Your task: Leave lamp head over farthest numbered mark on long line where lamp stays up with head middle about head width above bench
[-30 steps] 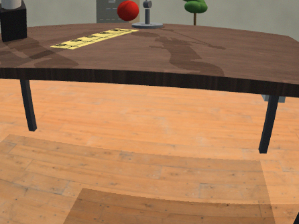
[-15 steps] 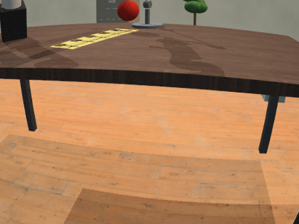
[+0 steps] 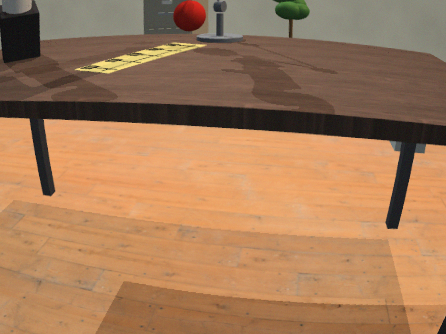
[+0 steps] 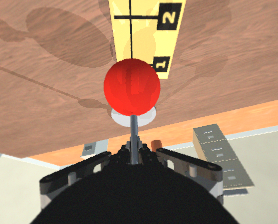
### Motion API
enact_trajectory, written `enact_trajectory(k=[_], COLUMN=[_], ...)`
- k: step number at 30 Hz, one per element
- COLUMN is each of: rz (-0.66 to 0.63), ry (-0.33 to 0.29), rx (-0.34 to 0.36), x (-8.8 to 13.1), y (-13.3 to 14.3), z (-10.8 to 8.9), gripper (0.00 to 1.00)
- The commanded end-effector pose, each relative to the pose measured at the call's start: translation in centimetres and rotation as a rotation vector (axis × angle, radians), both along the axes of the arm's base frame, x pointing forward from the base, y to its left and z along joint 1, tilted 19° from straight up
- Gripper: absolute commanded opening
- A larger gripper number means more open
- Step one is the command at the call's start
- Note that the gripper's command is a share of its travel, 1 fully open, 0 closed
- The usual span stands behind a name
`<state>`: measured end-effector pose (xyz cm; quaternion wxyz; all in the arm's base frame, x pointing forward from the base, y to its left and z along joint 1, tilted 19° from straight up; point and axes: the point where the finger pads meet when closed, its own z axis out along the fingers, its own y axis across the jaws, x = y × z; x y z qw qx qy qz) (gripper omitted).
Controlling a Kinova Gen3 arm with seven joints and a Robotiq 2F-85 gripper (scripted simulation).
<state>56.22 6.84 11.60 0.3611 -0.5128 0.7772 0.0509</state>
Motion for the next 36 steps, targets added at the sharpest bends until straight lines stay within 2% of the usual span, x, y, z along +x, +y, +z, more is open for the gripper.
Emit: enact_trajectory(k=[1,26,36], rz=[-0.008,-0.014,-0.014], ry=[0.003,0.001,0.001], rx=[0.001,0.003,0.003], x=[-0.5,-3.3,-3.4], y=[-1.0,-5.3,-5.6], z=[0.0,0.3,0.4], gripper=[0.00,0.00,0.00])
